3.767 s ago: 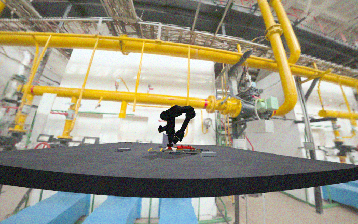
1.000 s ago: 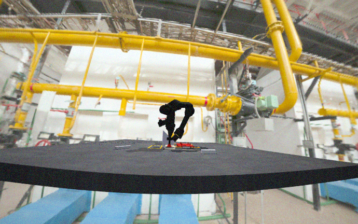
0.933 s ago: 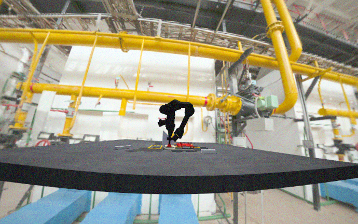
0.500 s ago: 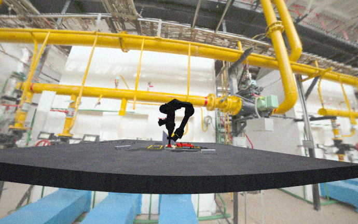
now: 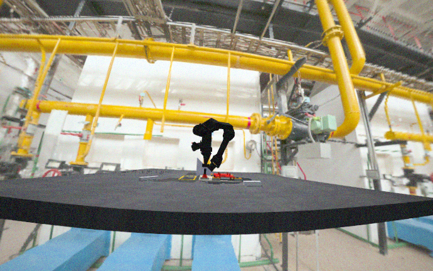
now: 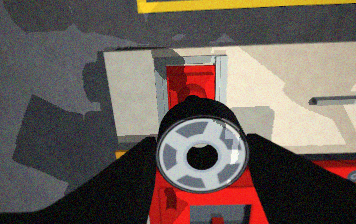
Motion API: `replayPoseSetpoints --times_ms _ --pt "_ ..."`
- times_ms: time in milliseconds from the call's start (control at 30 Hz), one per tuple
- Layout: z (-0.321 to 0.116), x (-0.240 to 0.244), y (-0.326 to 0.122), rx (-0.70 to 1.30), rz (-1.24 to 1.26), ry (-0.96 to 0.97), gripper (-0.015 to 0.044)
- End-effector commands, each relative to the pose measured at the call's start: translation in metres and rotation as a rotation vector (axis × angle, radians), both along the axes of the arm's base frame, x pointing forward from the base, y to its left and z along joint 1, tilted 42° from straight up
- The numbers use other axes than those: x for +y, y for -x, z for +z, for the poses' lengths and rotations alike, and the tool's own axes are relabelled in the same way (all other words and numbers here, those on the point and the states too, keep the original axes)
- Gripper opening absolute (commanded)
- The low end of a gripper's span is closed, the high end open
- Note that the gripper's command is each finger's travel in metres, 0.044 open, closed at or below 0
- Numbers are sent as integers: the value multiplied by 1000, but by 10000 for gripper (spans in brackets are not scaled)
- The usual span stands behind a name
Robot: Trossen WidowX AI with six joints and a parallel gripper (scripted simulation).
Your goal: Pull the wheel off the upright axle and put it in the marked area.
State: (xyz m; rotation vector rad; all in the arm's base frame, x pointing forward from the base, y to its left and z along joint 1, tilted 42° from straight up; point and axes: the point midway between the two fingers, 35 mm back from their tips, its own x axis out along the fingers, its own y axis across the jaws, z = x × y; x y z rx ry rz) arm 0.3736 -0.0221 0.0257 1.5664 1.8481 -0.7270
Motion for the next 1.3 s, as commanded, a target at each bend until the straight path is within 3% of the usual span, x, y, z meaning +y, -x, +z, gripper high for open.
replayPoseSetpoints --times_ms 0,200,867,1267 --pt "7 -7 -3 -8 2 6 0" --pt "22 -19 -4 -8 2 6 0" --pt "-38 -101 45 -6 2 13 0" --pt "-54 -92 49 -7 2 12 0"
